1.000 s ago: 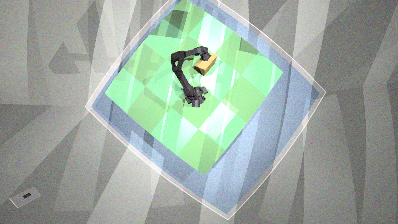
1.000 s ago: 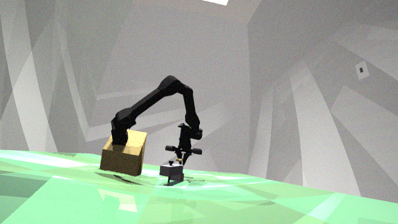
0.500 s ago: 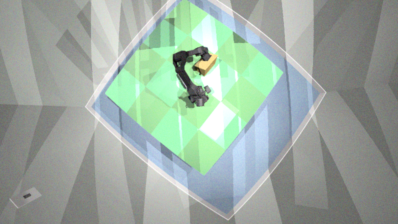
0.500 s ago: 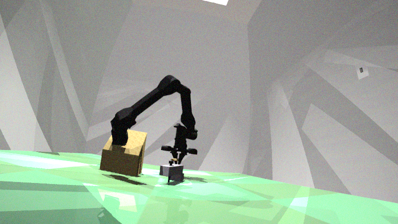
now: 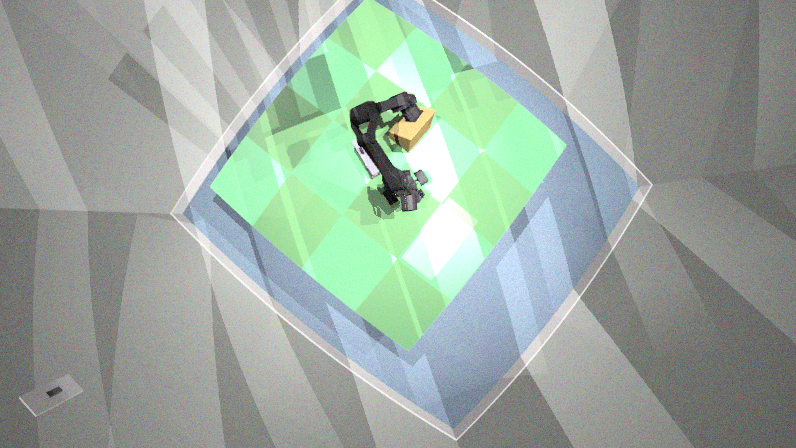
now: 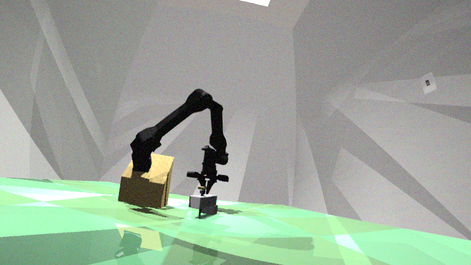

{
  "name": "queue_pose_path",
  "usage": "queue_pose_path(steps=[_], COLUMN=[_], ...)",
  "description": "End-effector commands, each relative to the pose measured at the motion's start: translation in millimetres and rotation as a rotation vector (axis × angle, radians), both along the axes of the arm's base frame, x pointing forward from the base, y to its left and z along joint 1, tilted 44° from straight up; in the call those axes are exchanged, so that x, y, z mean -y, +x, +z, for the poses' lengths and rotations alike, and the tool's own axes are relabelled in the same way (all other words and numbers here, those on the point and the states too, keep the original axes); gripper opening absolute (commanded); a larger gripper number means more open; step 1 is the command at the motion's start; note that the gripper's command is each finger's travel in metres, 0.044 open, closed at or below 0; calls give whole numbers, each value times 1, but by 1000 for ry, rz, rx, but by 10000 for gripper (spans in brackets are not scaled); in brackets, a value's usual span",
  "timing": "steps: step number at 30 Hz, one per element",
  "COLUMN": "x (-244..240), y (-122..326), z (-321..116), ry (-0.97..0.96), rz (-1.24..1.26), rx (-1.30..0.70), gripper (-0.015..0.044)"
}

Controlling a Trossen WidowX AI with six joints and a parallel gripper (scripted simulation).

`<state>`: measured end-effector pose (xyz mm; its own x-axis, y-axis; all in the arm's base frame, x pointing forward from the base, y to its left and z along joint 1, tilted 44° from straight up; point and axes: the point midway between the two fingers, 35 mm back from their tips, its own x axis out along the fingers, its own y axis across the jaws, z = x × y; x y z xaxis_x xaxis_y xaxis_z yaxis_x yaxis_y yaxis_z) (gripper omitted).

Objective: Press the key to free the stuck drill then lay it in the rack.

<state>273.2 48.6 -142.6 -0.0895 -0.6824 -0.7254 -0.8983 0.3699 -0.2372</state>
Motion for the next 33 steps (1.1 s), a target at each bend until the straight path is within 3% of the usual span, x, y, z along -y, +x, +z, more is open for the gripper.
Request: queue_pose_path(steps=[1, 33], x=[-5, 28], y=[-3, -7], z=[-2, -37], ry=[4, 2], rz=[1, 1], rx=[1, 1], gripper=[0, 0])
